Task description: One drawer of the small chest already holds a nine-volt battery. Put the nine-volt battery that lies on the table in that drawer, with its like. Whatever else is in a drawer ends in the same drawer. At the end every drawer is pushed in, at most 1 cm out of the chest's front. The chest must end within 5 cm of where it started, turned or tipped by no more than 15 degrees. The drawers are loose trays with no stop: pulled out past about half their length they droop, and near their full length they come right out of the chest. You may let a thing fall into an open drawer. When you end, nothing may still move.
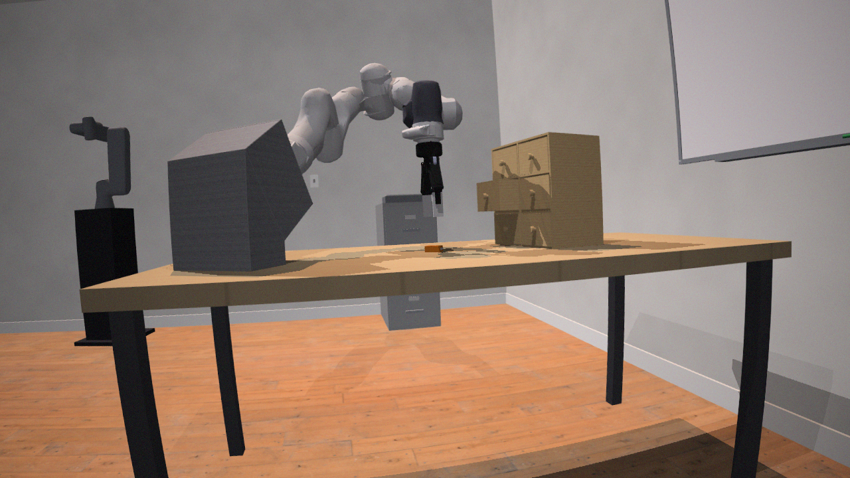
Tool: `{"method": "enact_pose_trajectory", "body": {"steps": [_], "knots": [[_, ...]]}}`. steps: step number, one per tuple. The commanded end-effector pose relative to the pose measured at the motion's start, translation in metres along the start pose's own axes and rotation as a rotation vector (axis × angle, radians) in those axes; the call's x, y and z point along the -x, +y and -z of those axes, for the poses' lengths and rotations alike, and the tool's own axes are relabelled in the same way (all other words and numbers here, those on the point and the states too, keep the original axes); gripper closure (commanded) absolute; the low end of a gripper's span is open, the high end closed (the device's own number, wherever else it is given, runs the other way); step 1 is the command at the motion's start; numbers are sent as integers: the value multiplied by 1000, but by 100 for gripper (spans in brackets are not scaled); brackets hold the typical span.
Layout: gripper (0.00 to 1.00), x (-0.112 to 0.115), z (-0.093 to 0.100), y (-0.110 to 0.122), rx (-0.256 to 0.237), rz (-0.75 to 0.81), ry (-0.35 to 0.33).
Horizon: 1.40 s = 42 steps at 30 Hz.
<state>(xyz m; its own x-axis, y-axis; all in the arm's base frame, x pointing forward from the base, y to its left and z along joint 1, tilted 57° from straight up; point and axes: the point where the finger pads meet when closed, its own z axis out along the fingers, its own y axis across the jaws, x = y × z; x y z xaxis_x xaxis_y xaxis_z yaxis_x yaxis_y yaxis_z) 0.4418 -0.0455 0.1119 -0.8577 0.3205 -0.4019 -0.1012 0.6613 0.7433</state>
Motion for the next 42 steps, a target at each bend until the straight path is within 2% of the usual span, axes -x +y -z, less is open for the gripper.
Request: {"method": "enact_pose_trajectory", "body": {"steps": [1,3,4,8,9,12,13,29,30,42], "knots": [[0,0,0,0,-6,-172,12],[0,0,0,0,-6,-172,12],[0,0,0,0,-7,-251,12],[0,0,0,0,-7,-251,12],[0,0,0,0,-7,-319,12],[0,0,0,0,-7,-319,12],[0,0,0,0,-8,-378,12],[0,0,0,0,-9,-538,11],[74,0,0,0,-9,-538,11],[74,0,0,0,-9,-538,11]]}}
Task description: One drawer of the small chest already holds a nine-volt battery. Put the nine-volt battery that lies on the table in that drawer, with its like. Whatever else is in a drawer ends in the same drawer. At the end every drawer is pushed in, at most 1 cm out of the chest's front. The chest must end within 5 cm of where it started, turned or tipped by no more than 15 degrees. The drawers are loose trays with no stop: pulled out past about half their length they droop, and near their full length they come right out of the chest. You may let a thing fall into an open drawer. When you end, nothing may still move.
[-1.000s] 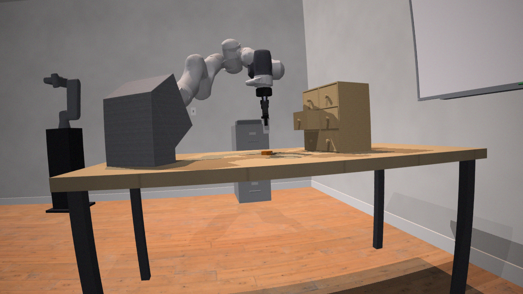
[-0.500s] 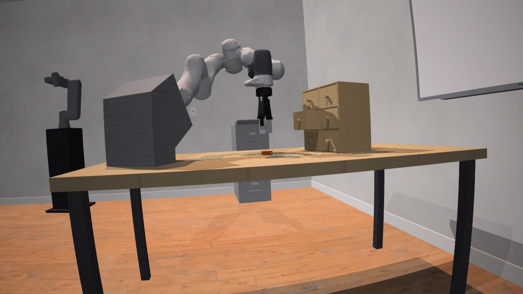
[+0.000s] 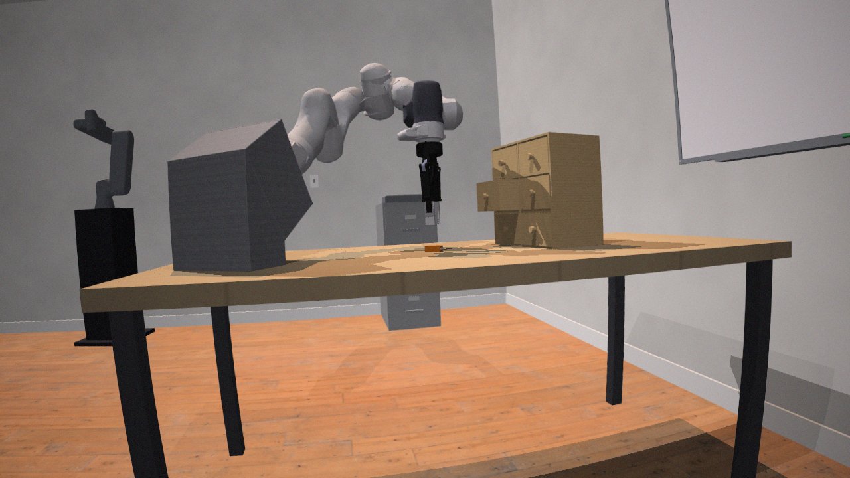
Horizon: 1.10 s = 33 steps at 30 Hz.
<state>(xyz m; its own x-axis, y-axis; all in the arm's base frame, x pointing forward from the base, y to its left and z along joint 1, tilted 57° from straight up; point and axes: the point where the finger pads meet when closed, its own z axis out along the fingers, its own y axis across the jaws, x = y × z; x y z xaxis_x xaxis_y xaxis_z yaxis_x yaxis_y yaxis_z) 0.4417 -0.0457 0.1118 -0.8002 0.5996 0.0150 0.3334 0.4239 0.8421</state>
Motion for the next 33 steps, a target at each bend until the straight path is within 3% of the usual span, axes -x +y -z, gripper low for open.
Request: {"method": "enact_pose_trajectory", "body": {"steps": [1,16,33], "knots": [[74,0,0,0,-6,-27,4],[74,0,-3,0,-6,-27,4],[74,0,-37,0,-6,-28,4]]}}
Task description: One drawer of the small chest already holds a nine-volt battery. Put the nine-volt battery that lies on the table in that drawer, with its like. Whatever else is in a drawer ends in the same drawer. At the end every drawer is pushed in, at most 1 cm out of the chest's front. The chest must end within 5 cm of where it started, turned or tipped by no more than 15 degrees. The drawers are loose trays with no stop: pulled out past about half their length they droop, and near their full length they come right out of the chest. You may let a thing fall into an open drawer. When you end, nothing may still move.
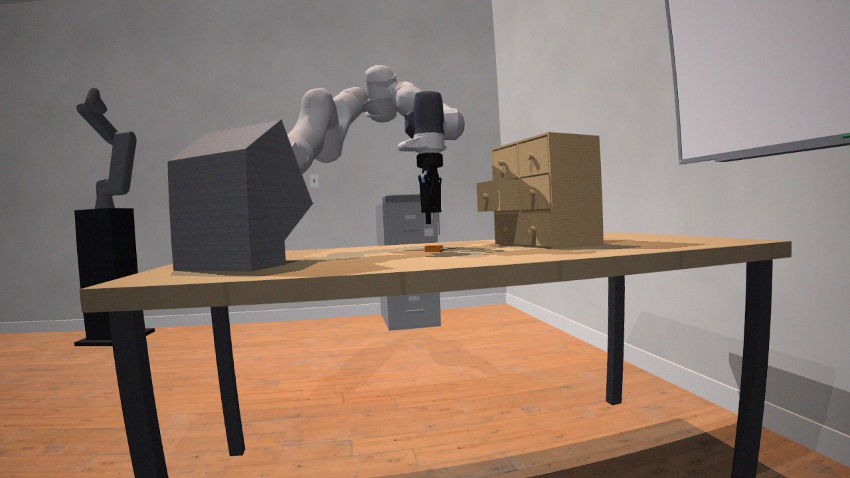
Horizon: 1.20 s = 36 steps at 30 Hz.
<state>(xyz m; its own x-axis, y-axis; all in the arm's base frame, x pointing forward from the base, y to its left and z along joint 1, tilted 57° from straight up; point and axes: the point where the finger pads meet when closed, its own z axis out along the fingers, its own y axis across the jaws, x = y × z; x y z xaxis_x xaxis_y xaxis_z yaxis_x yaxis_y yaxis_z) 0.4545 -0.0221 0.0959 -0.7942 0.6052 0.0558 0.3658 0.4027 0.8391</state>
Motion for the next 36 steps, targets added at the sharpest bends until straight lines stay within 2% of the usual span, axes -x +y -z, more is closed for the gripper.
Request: {"method": "enact_pose_trajectory", "body": {"steps": [1,12,36], "knots": [[74,4,-8,0,-3,11,-11],[74,4,-20,0,-3,11,-11],[74,4,-21,0,-3,11,-11]]}}
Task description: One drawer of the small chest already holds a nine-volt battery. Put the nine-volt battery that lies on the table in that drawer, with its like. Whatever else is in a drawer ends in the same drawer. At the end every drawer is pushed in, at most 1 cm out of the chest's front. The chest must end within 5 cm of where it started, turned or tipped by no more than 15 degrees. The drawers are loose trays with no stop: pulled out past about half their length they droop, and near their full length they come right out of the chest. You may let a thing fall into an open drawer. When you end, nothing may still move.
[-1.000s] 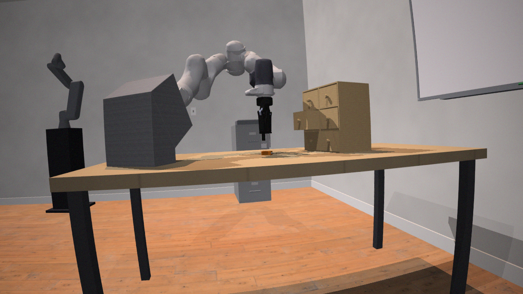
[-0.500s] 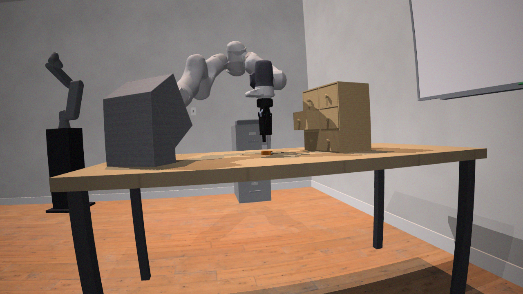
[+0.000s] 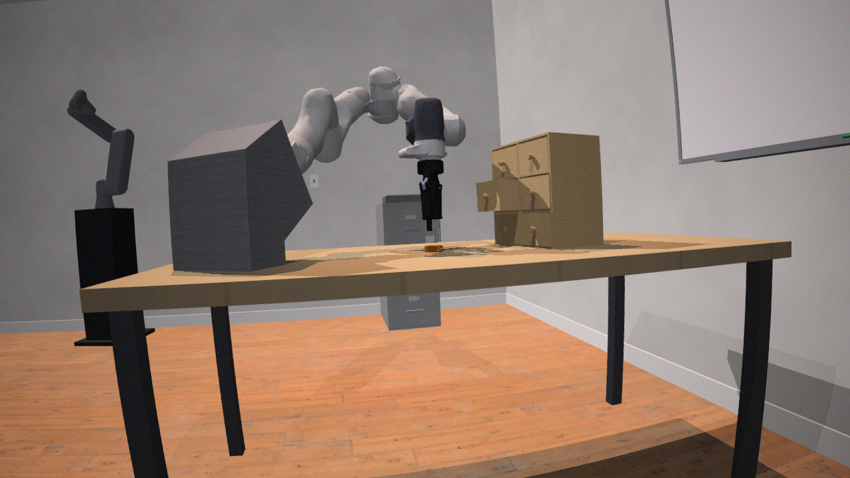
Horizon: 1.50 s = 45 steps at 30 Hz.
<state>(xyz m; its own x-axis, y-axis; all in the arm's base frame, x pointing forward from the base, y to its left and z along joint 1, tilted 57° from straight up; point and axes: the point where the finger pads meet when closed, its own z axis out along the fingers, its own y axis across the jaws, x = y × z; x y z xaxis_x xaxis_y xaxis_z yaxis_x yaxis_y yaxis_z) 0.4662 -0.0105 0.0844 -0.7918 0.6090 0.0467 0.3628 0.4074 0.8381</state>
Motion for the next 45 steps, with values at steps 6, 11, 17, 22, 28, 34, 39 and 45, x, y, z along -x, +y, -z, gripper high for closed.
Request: {"method": "enact_pose_trajectory", "body": {"steps": [6,11,17,22,28,34,39,45], "knots": [[74,2,-1,1,0,6,-3],[74,3,-1,1,0,6,-3],[74,3,-1,1,0,6,-3],[74,3,-1,1,0,6,-3],[74,3,-1,1,0,6,-3],[74,3,-2,1,0,6,-3],[74,3,-11,1,0,6,-3],[74,3,-20,1,0,6,-3]]}}
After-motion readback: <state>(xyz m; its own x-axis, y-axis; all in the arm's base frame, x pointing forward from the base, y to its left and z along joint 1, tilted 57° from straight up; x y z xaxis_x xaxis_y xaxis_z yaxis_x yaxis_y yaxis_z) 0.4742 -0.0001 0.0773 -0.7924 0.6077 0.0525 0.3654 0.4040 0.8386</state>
